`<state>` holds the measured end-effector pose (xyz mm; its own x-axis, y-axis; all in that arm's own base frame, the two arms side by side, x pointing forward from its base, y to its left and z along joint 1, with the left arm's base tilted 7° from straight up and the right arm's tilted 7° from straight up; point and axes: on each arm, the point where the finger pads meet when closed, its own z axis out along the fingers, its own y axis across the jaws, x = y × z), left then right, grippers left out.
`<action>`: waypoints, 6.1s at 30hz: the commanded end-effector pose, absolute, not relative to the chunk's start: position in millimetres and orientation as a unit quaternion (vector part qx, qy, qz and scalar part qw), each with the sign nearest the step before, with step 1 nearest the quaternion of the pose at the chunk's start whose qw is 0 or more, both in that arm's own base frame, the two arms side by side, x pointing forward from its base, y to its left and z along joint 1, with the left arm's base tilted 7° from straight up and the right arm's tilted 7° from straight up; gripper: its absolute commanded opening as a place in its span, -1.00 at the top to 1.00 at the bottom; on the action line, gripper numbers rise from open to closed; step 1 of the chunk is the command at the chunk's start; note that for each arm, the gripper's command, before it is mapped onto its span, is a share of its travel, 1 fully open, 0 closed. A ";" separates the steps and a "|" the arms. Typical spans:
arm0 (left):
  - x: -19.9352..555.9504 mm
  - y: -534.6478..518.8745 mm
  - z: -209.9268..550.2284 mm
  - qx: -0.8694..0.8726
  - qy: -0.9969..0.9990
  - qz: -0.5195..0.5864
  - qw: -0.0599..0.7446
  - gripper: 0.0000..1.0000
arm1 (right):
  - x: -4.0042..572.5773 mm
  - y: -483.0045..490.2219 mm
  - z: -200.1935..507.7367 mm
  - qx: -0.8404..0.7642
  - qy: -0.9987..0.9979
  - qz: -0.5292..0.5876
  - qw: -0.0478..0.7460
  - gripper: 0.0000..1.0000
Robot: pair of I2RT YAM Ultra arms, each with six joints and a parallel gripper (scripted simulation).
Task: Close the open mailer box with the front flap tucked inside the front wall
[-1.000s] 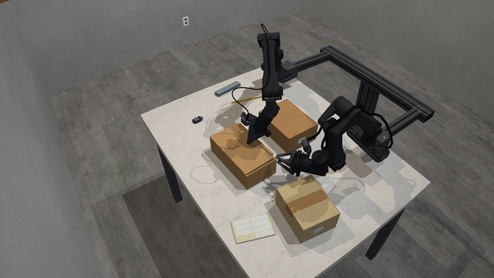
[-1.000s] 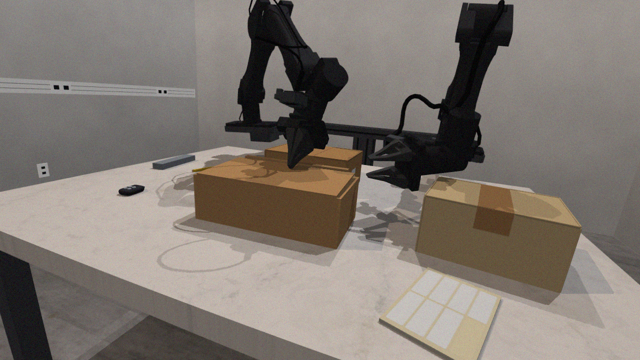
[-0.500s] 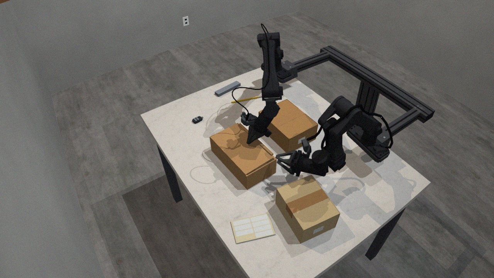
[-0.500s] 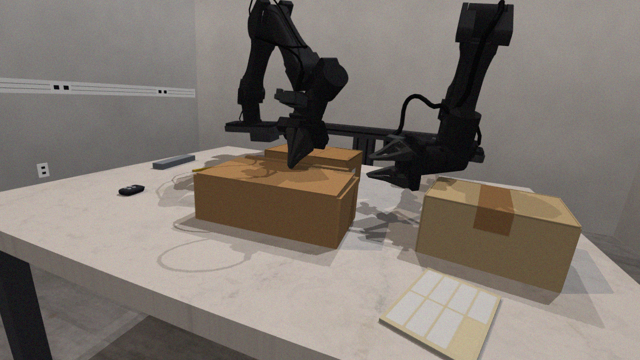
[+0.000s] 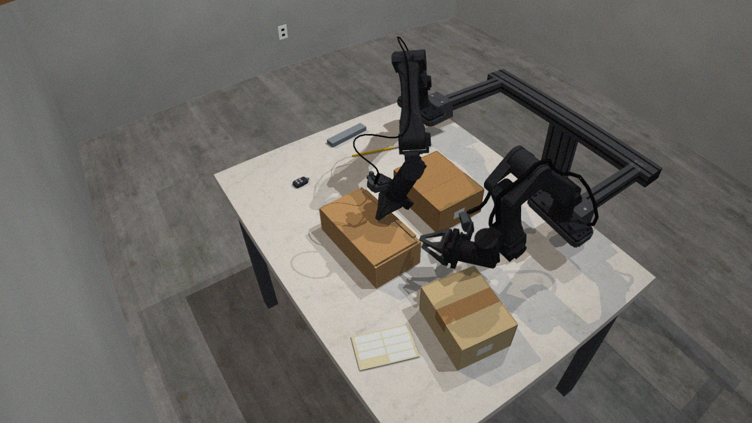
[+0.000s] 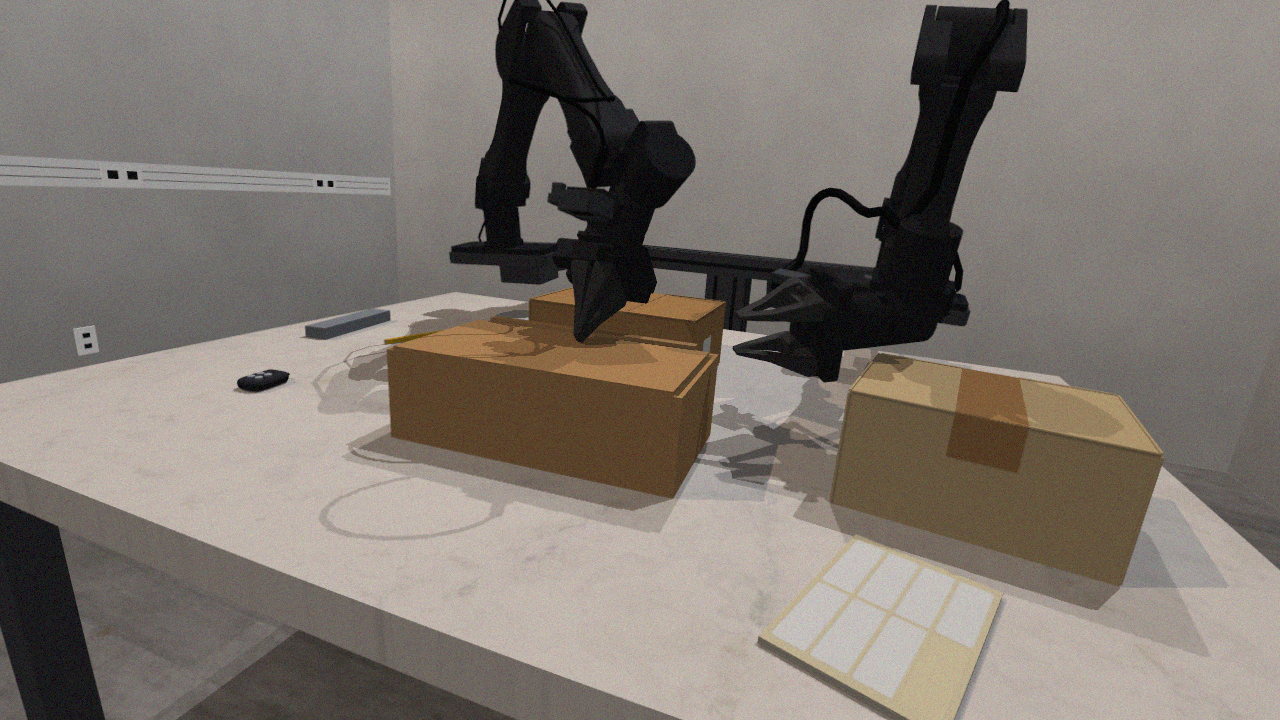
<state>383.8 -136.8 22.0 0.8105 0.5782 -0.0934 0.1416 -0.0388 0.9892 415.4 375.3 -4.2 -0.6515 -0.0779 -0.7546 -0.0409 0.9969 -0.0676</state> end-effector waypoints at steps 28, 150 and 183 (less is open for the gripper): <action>382.4 -139.7 28.3 0.700 0.251 0.165 0.648 0.23 | 415.4 385.9 55.5 -0.020 0.897 -0.001 0.441 0.98; 370.4 -1.5 426.2 0.010 0.696 -0.001 0.718 0.23 | 375.8 -1.5 421.7 0.005 0.693 0.001 0.721 0.98; 376.9 2.9 406.6 -0.001 0.704 0.000 0.711 0.23 | 373.3 -1.0 413.6 0.001 0.696 -0.003 0.718 0.98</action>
